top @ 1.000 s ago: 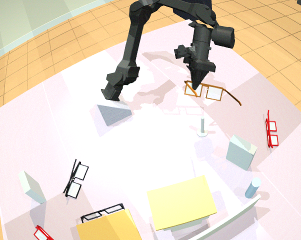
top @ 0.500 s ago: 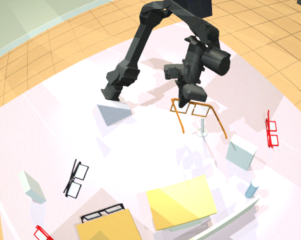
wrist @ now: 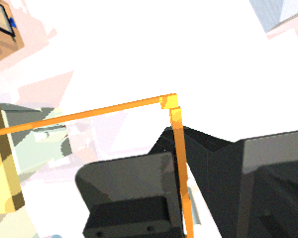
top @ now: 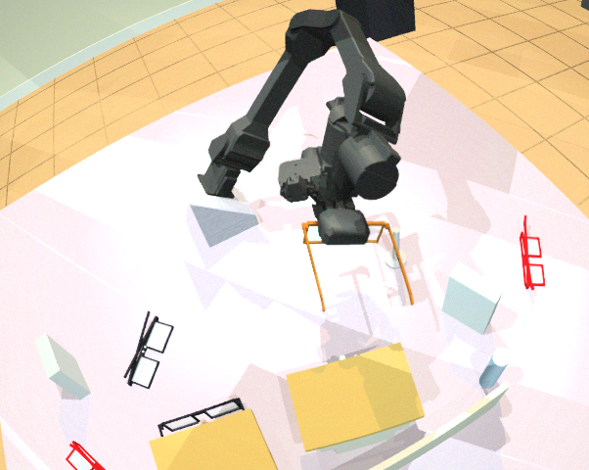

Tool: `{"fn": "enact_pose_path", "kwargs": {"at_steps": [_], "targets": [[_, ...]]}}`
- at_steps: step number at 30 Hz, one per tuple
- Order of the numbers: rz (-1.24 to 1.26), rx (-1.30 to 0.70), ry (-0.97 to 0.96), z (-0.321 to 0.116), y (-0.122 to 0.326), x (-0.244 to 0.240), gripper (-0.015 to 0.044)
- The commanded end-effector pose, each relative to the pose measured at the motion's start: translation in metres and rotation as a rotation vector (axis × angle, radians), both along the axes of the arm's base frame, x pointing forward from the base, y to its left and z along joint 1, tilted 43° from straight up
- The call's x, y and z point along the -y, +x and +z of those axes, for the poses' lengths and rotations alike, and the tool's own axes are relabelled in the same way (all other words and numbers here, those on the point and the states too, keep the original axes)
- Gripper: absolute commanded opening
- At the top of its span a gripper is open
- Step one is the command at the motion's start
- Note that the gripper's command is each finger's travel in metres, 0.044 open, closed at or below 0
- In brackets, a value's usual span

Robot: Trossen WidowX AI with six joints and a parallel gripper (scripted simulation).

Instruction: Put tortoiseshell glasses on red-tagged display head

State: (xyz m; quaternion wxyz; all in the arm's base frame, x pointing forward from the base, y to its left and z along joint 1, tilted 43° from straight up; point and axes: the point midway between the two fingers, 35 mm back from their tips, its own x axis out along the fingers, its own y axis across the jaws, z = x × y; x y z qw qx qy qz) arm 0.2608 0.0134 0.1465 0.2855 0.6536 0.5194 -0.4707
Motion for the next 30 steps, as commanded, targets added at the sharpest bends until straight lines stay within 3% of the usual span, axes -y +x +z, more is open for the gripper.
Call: {"fn": "enact_pose_path", "kwargs": {"at_steps": [1,16,30], "targets": [[0.024,-0.013,0.066,-0.012,-0.001,0.009,0.0000],[0.048,0.053,0.319,-0.050,-0.005,0.047,0.0000],[-0.016,0.149,0.294,-0.060,-0.005,0.039,0.0000]]}}
